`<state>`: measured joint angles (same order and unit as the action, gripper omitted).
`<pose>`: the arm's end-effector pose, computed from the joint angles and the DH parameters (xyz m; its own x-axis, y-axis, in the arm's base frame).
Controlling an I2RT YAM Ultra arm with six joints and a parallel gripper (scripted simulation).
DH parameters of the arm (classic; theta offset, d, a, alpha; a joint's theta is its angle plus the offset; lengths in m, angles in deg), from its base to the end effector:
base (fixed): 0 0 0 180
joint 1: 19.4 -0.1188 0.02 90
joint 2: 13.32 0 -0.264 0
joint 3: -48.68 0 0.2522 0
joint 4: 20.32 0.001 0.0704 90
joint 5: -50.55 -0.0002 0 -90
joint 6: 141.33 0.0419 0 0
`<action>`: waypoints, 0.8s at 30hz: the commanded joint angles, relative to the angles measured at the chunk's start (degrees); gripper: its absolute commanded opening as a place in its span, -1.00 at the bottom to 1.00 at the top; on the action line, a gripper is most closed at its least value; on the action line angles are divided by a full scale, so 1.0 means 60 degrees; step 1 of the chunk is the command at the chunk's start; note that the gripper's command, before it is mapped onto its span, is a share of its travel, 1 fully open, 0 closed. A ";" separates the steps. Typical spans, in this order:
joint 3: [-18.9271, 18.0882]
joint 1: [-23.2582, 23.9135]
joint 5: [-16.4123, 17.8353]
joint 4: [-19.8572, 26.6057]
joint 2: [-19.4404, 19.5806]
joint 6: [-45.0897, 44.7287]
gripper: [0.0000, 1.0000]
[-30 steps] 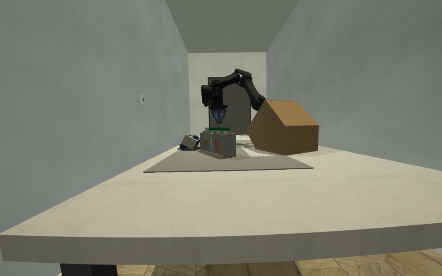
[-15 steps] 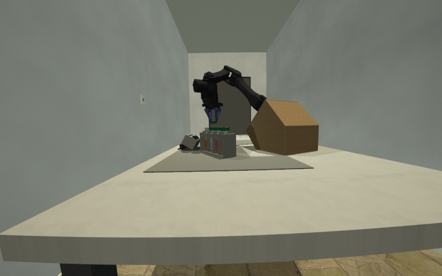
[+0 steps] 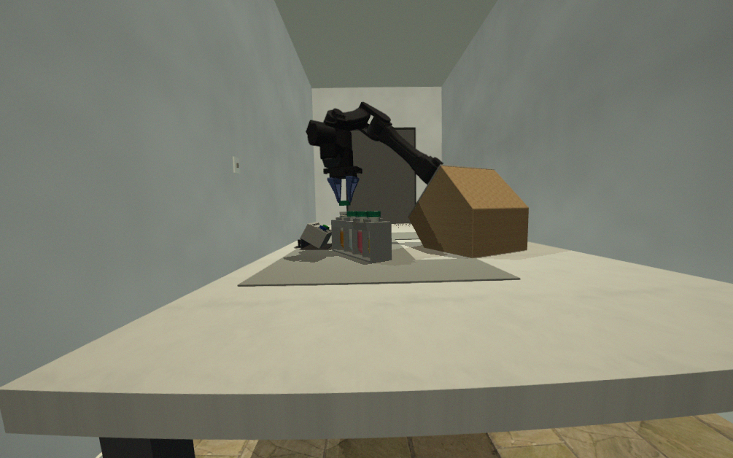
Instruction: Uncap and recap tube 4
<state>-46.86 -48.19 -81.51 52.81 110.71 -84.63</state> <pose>0.3362 0.1539 0.1179 -0.4562 -0.7158 0.5286 -0.8690 0.2305 -0.4379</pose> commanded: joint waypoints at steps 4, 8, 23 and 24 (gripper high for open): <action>-0.0330 -0.0190 0.0016 0.0228 -0.0405 0.0286 -1.00; -0.0302 -0.0185 0.0020 0.0129 -0.0318 0.0278 -1.00; -0.0376 -0.0252 0.0056 0.0235 -0.0140 0.0365 -1.00; -0.0377 -0.0253 0.0056 0.0234 -0.0139 0.0365 -1.00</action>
<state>-47.29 -48.19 -81.51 53.82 109.98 -83.04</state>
